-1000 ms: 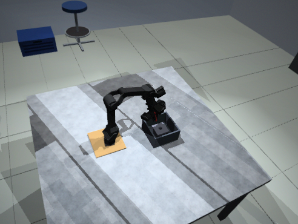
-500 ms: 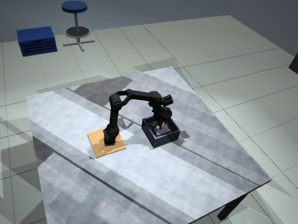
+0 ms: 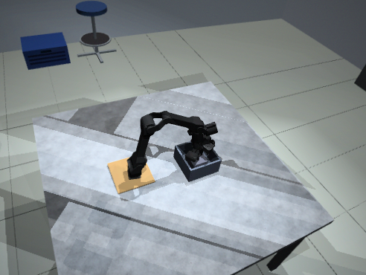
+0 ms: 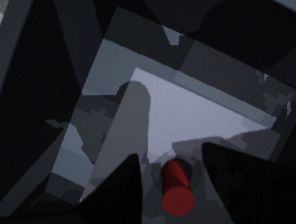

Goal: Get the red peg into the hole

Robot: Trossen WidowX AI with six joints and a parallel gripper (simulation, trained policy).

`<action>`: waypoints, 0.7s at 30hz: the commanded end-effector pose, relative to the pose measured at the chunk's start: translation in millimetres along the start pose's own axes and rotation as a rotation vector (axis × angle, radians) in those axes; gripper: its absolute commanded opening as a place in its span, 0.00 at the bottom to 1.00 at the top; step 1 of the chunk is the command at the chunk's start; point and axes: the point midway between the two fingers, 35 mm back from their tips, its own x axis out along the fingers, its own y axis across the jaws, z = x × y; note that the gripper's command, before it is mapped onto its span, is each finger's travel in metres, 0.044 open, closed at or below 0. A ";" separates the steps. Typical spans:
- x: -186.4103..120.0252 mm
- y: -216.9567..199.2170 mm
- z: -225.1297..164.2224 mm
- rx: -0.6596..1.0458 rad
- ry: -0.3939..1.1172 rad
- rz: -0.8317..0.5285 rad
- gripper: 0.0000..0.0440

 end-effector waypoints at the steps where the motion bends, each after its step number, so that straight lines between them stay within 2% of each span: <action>1: -6.2 5.3 7.8 -0.014 0.011 0.011 0.42; 21: -40.5 39.2 39.1 0.003 0.137 -0.007 0.55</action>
